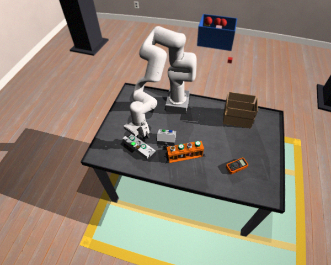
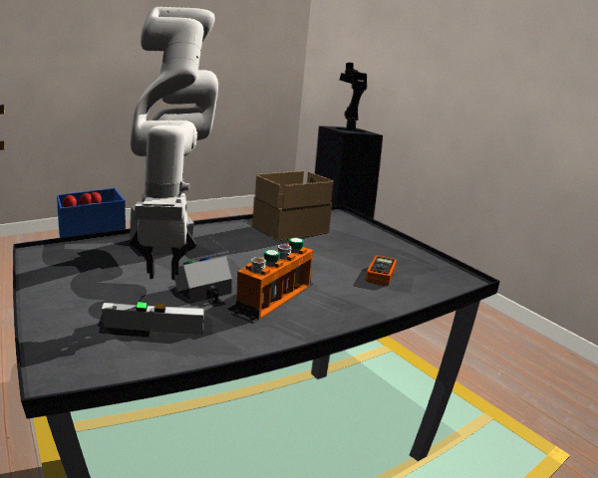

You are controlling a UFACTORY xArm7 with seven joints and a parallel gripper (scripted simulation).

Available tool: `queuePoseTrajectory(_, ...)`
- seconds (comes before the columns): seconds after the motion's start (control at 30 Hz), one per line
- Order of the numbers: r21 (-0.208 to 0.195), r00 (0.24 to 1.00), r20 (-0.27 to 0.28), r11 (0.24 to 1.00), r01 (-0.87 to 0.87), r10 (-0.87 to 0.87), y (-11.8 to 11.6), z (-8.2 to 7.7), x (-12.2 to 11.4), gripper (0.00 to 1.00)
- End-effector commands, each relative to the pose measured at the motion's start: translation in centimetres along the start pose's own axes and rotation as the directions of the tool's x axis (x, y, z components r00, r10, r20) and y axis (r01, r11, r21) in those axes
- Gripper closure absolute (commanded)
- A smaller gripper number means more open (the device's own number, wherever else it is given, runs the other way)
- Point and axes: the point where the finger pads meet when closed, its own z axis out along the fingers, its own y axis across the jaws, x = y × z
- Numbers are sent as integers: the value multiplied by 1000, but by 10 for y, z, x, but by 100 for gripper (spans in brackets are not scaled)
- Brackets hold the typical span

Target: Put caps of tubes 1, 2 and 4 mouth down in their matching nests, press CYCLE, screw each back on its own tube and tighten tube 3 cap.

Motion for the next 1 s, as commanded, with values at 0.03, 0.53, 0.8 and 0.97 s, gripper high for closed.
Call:
queuePoseTrajectory(0.03, 7, 1000, -2, 1000, 1, -1, -1, 29, 3, 54)
queuePoseTrajectory(0.53, 7, 1000, -2, 1000, 1, -1, -3, 73, 4, 54)
queuePoseTrajectory(0.8, 7, 1000, -2, 1000, 1, -1, -3, 74, 4, 54)
queuePoseTrajectory(0.97, 7, 1000, -2, 1000, 1, -1, -3, 76, 4, 54)
